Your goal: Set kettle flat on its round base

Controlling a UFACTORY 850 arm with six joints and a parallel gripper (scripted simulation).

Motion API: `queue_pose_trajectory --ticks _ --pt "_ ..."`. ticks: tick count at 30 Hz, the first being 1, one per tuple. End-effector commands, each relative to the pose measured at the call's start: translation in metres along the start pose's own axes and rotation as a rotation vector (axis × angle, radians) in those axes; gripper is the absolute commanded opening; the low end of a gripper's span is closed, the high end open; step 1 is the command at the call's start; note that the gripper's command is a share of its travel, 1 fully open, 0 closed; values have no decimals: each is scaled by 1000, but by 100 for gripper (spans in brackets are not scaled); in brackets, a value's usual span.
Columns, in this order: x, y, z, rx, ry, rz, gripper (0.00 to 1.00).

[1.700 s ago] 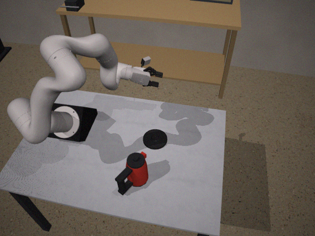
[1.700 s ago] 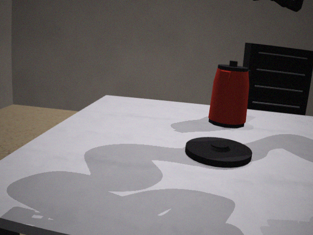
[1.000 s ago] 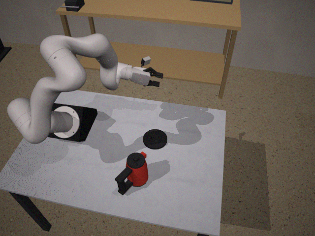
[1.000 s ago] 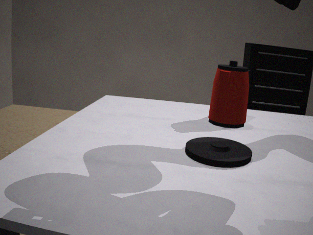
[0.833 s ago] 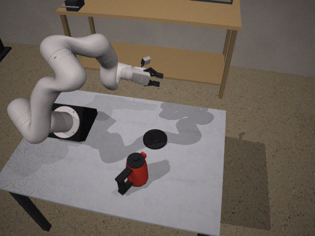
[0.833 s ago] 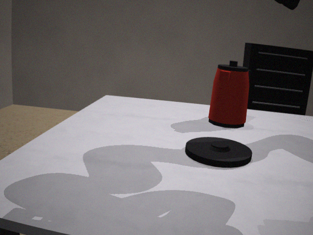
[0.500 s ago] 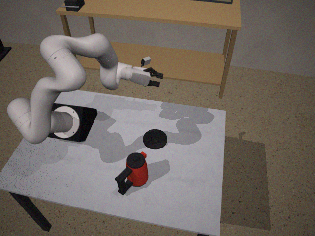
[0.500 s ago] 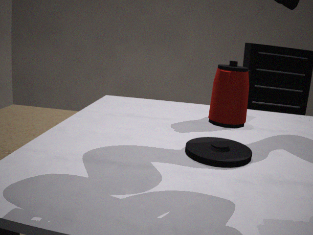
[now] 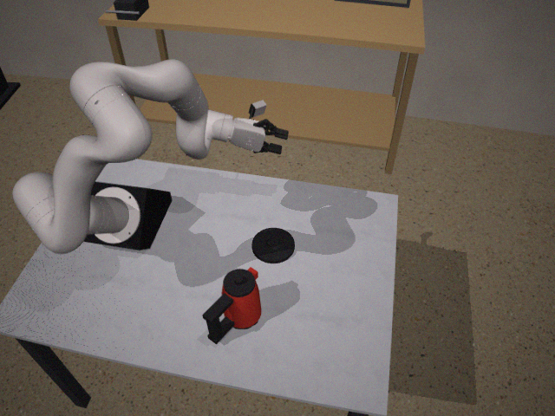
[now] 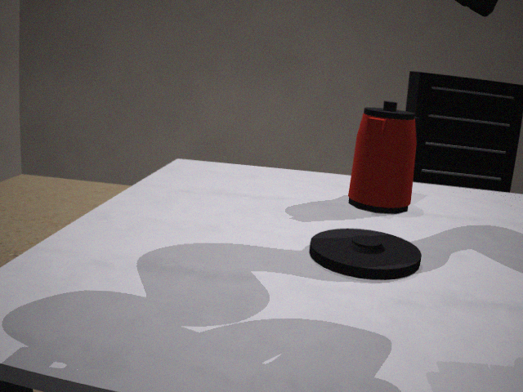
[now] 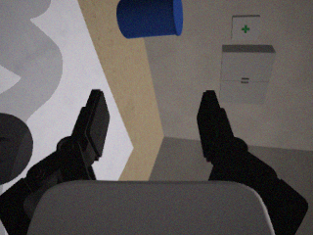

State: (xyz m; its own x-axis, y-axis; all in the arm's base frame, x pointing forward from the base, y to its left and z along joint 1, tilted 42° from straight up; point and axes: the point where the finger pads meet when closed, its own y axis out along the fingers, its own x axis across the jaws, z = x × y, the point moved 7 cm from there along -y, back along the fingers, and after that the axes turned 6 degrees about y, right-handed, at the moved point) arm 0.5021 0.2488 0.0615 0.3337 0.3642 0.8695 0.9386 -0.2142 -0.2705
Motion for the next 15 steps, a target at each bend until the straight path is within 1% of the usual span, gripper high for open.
queue_pose_trajectory --ticks 1,15 --pt "2 1 -1 -4 -8 0 81" --pt "6 4 -10 -33 -67 11 81"
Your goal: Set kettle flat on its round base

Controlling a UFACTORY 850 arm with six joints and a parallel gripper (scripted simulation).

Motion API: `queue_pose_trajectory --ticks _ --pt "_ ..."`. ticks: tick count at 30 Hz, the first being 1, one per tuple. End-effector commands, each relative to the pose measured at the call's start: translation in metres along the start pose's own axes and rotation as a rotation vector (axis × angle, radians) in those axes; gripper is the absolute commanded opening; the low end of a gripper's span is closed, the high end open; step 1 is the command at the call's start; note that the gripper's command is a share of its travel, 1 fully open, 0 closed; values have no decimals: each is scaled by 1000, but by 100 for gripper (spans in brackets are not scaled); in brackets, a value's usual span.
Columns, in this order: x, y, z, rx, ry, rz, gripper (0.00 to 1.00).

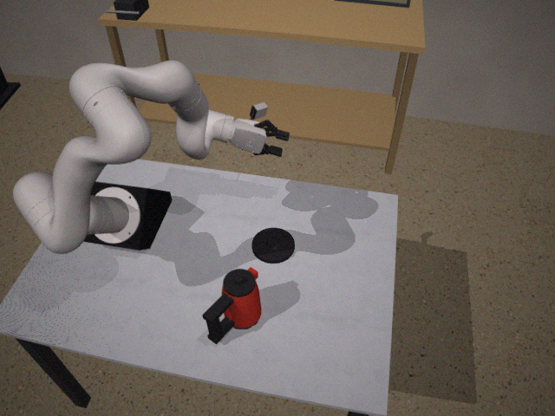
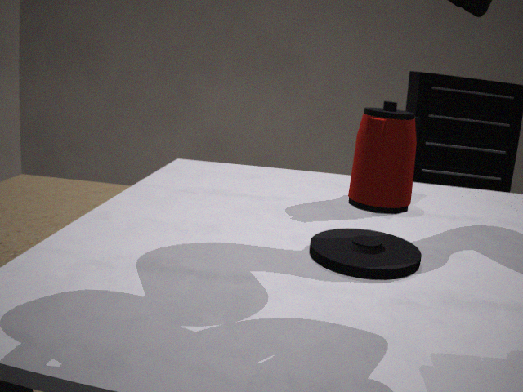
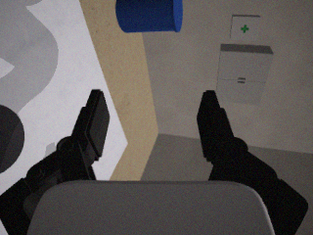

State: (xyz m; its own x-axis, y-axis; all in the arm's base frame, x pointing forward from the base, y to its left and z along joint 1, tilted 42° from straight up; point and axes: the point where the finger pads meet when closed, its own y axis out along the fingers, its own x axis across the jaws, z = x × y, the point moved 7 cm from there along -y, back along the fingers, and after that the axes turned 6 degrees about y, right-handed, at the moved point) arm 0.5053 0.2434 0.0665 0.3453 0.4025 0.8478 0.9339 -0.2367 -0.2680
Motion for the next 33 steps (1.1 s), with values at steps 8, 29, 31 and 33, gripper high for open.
queue_pose_trajectory --ticks 8,29,31,33 --pt "5 4 -9 -29 -59 11 81" --pt "16 13 -35 -102 -227 60 81" --pt "18 14 -39 -110 -249 68 81" --pt "19 15 -42 -119 -272 76 81"
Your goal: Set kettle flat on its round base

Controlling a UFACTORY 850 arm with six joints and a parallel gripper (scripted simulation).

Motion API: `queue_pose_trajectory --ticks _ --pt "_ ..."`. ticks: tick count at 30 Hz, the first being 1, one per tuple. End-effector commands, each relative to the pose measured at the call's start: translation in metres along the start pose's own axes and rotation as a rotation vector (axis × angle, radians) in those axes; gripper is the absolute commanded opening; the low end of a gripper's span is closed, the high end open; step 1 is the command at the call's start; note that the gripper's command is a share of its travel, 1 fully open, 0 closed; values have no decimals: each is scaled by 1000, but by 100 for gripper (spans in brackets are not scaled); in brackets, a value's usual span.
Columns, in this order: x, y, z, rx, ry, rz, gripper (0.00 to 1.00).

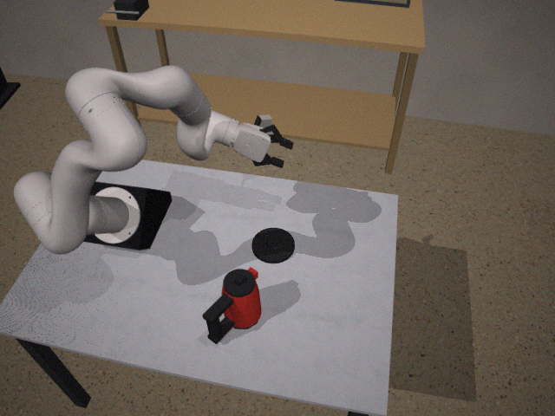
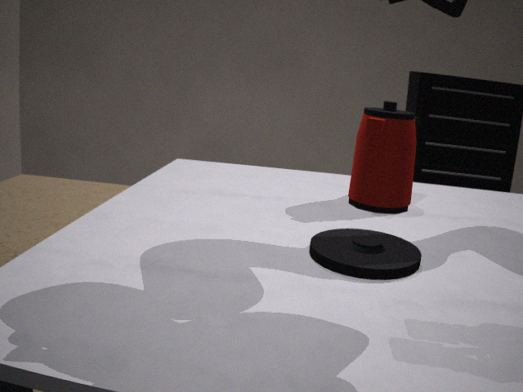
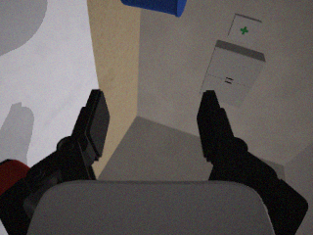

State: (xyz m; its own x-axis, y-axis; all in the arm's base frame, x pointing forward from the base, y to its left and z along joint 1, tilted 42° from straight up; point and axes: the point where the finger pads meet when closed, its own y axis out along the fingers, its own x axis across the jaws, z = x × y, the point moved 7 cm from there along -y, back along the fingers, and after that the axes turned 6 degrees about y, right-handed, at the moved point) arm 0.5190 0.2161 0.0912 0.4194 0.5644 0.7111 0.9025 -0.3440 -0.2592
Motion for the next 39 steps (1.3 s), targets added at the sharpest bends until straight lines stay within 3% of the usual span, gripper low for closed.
queue_pose_trajectory --ticks 1,20,39 --pt "3 4 -11 -27 -66 22 81" --pt "8 15 -44 -90 -265 106 81" --pt "12 27 -90 -137 -533 247 81"
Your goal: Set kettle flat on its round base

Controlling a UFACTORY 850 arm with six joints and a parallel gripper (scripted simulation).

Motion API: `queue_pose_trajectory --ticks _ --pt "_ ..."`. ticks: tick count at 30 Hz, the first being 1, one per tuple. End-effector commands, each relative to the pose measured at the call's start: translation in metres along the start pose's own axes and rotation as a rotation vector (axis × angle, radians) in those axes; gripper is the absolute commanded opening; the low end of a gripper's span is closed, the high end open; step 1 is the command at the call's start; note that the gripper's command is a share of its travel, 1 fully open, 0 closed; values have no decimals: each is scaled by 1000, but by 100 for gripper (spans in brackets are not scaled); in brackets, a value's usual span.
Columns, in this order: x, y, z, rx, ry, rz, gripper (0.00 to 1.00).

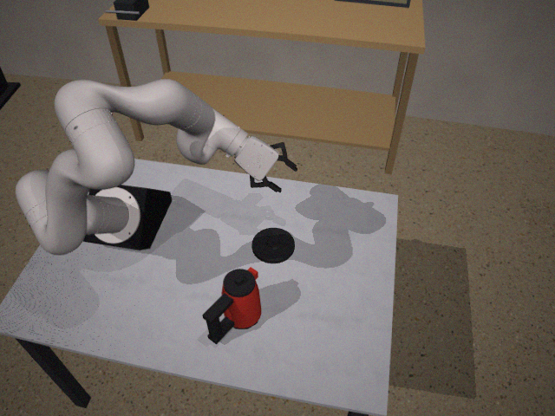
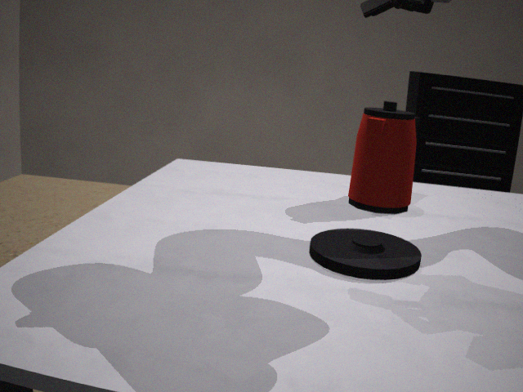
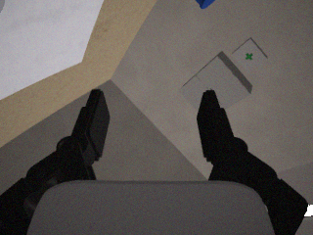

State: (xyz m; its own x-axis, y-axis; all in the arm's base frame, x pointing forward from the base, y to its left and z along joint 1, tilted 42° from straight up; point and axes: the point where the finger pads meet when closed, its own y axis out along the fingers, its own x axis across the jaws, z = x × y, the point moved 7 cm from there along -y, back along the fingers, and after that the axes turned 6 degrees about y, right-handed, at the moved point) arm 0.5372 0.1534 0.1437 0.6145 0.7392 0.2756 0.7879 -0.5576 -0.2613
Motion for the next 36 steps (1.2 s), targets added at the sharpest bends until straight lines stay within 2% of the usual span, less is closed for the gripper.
queue_pose_trajectory --ticks 1,18,30,36 --pt "-3 5 -12 -8 -82 44 81" --pt "-21 19 -52 7 -353 186 81" --pt "-38 28 -85 64 -577 299 81" --pt "-44 31 -96 93 -652 335 81"
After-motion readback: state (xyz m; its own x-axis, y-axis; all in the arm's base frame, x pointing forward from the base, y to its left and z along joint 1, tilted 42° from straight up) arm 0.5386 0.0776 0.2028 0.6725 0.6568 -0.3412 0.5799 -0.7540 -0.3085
